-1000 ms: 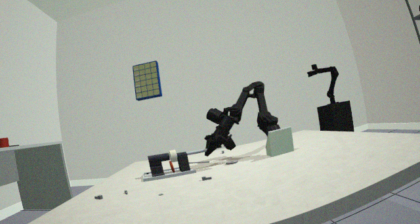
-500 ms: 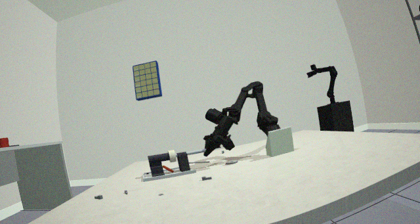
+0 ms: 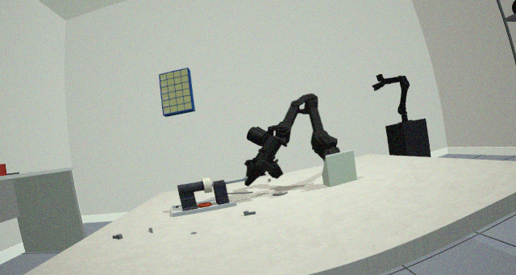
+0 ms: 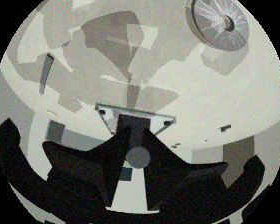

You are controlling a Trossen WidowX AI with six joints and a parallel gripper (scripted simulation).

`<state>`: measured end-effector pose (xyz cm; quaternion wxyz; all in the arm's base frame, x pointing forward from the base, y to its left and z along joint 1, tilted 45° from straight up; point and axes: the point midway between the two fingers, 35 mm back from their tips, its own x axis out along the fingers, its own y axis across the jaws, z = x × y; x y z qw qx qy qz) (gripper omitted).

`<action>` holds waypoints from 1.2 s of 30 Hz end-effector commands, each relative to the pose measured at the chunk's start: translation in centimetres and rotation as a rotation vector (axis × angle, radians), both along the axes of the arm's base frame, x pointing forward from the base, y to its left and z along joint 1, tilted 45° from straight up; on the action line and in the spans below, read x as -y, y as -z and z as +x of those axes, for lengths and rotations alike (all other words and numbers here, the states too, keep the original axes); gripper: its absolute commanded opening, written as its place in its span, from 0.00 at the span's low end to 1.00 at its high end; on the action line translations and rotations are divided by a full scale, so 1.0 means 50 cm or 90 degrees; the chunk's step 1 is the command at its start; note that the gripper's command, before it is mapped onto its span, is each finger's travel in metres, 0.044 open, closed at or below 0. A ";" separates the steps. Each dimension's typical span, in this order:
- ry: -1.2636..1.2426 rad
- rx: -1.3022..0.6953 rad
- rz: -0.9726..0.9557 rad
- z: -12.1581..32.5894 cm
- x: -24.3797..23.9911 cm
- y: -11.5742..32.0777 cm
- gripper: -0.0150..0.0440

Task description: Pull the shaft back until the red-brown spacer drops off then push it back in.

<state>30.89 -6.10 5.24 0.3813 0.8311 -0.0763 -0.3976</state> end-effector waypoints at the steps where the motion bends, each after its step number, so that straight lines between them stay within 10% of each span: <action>1: -0.002 0.007 0.002 0.010 -0.002 -0.005 0.25; 36: -0.002 0.007 0.002 0.012 -0.002 -0.006 0.25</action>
